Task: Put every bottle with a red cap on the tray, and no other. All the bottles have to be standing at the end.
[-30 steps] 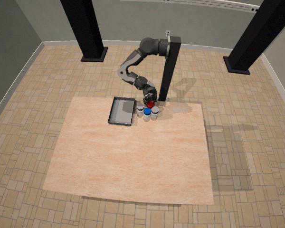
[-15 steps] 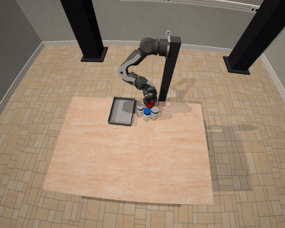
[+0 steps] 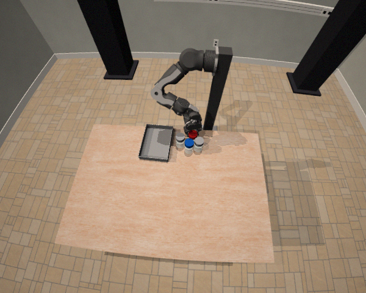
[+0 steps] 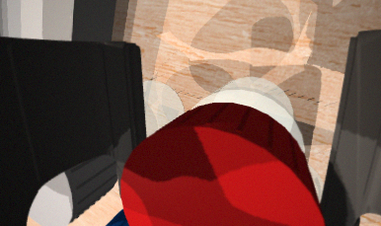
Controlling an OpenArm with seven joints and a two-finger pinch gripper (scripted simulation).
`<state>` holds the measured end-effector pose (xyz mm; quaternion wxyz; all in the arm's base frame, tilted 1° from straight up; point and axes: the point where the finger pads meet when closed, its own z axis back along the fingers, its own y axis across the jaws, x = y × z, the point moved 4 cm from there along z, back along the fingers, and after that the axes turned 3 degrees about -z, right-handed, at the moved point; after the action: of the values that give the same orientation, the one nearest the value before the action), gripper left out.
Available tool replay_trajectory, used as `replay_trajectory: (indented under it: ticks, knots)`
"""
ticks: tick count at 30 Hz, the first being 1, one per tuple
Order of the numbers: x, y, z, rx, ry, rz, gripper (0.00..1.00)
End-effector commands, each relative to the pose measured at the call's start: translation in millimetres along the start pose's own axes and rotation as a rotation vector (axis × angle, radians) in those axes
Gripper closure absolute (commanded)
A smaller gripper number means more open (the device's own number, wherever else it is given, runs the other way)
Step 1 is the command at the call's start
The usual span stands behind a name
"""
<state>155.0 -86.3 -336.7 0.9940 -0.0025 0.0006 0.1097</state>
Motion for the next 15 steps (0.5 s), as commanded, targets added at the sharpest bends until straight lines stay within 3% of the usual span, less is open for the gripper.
replay_trajectory:
  ticks: [1,6,15]
  knots:
    - [0.5,0.2,0.6,0.001,-0.002,0.000,1.00]
    - [0.5,0.2,0.6,0.001,-0.002,0.000,1.00]
    - [0.8,0.1,27.6,0.002,0.001,0.002,1.00]
